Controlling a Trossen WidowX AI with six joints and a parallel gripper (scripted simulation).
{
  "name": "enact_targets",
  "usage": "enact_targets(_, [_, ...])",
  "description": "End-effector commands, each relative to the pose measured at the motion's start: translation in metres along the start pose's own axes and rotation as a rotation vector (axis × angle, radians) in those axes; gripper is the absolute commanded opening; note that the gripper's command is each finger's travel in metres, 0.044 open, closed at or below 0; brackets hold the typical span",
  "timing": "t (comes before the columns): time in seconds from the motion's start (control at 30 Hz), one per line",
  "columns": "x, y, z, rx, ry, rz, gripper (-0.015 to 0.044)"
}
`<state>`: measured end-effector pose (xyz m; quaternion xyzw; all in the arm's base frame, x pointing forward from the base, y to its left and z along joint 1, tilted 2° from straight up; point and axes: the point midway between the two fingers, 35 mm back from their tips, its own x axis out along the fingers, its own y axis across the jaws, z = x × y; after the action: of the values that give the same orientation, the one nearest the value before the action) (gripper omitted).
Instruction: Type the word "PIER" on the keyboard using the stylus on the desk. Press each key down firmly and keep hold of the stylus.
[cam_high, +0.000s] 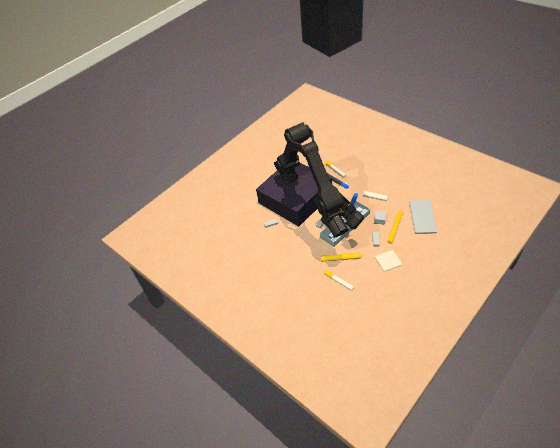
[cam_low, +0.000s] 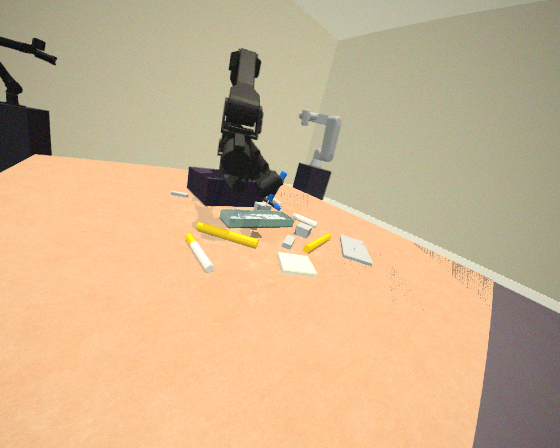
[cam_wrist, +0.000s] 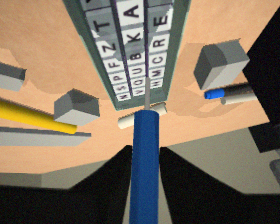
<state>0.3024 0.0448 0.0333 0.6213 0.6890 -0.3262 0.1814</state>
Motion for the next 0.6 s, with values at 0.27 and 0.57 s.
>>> enact_targets(0.27, [0.010,0.002,-0.032,-0.257,0.157,0.034,0.0000])
enact_targets(0.57, [0.026,0.007,-0.012,-0.256,0.157,0.034,0.0000])
